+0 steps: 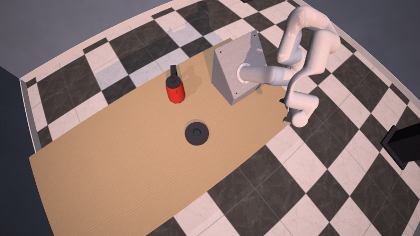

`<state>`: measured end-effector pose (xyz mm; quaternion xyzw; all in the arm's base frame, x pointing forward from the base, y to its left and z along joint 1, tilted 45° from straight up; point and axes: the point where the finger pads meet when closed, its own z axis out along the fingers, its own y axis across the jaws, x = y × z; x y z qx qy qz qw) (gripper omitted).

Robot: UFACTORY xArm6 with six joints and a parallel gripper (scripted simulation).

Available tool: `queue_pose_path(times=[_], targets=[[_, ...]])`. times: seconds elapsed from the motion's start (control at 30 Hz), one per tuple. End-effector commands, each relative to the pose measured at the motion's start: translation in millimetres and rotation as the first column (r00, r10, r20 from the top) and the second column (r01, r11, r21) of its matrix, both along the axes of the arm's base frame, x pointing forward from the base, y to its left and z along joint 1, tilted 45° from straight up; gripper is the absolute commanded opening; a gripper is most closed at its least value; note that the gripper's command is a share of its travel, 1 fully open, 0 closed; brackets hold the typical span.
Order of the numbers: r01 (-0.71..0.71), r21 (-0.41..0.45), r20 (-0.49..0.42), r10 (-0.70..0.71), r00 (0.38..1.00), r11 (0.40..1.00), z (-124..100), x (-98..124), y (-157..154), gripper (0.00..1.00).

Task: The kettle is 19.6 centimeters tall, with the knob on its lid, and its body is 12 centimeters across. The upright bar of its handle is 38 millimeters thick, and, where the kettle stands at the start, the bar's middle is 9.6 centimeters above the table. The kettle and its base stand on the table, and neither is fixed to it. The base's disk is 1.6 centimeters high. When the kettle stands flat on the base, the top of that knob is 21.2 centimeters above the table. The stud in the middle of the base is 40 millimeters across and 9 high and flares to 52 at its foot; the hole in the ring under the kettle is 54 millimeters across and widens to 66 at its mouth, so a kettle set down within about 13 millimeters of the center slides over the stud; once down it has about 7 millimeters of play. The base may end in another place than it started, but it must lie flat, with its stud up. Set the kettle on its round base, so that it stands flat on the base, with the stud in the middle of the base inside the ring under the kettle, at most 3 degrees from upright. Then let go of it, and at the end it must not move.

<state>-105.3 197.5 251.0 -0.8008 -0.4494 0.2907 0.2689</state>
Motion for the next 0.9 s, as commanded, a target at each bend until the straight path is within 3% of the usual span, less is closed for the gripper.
queue_pose_path(times=[0.0, 0.53, 0.57, 0.87], targets=[[0.000, 0.002, 0.001, 0.000, 1.000, 1.000, 0.8, 0.1, 0.2, 1.00], [0.000, 0.002, 0.001, 0.000, 1.000, 1.000, 0.8, 0.1, 0.2, 1.00], [0.000, 0.002, 0.001, 0.000, 1.000, 1.000, 0.8, 0.1, 0.2, 0.81], [0.025, -0.003, 0.016, -0.025, 1.000, 1.000, 1.1, 9.2, 4.5, 0.81]])
